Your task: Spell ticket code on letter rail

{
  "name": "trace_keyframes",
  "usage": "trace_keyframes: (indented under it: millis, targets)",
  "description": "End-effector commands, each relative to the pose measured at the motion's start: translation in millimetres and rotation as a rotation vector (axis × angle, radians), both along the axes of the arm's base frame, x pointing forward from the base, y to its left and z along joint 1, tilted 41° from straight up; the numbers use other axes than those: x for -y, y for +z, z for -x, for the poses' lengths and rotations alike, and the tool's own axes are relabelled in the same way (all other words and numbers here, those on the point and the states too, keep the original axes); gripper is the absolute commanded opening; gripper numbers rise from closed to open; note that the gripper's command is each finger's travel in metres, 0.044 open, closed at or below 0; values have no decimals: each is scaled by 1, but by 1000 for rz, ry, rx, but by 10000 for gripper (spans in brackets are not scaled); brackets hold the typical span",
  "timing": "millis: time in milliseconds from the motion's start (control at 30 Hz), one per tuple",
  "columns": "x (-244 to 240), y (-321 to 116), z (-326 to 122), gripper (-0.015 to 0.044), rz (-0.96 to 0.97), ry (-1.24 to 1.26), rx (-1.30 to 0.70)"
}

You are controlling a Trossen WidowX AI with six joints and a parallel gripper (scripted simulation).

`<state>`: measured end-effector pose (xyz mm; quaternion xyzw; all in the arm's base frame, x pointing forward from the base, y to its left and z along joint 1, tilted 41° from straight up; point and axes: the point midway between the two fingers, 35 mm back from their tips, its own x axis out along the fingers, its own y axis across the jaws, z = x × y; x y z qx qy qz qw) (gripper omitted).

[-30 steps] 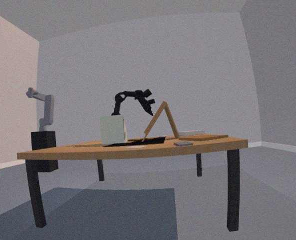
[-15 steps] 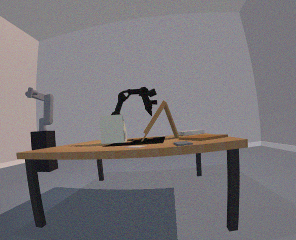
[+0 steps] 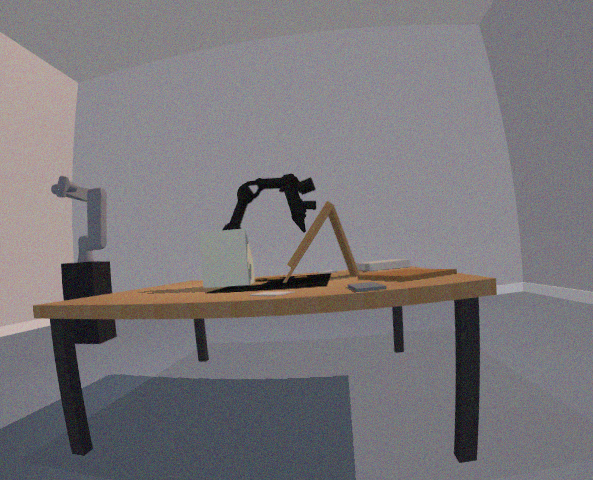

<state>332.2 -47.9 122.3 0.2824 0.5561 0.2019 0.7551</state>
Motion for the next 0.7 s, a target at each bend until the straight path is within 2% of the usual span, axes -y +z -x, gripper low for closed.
trace_keyframes:
  millis: [0,667]
  targets:
    - [-1,-3,-3,0,3,2,-4]
    - [-5,-7,-11,0,3,2,-3]
